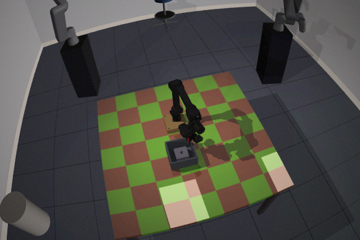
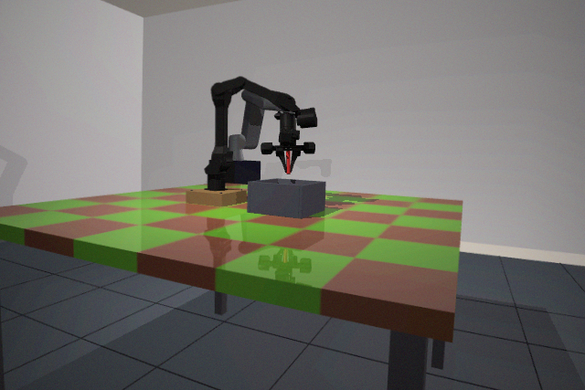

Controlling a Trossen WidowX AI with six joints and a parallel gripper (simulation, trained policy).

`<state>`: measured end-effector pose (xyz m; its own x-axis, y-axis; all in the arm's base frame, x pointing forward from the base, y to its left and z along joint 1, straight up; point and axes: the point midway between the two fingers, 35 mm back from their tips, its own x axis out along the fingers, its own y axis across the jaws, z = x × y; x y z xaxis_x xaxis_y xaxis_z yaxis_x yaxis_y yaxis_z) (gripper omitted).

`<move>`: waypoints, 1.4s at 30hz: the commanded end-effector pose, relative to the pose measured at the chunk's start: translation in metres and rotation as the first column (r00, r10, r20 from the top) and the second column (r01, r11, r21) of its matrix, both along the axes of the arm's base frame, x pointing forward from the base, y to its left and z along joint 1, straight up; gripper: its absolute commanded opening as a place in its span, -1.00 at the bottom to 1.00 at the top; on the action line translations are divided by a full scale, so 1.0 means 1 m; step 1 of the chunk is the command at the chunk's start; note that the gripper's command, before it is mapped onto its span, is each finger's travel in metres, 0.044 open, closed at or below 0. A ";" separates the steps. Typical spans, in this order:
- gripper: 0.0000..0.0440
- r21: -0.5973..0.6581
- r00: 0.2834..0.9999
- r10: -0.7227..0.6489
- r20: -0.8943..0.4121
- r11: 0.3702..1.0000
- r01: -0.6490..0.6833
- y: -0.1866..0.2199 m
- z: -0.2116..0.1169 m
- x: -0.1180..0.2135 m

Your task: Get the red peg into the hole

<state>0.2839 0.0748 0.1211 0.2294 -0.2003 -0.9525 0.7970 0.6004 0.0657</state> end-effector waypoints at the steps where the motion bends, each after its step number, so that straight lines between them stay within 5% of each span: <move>1: -1.00 -0.009 1.000 -0.005 0.004 1.000 0.005 -0.012 -0.003 0.012; 24: -0.95 0.041 0.985 0.141 -0.101 0.990 -0.138 -0.059 -0.054 0.043; 34: -0.13 0.085 0.974 0.182 -0.133 0.982 -0.171 -0.065 -0.064 0.053; 42: 0.81 0.128 0.975 0.193 -0.110 0.975 -0.179 -0.067 -0.046 0.079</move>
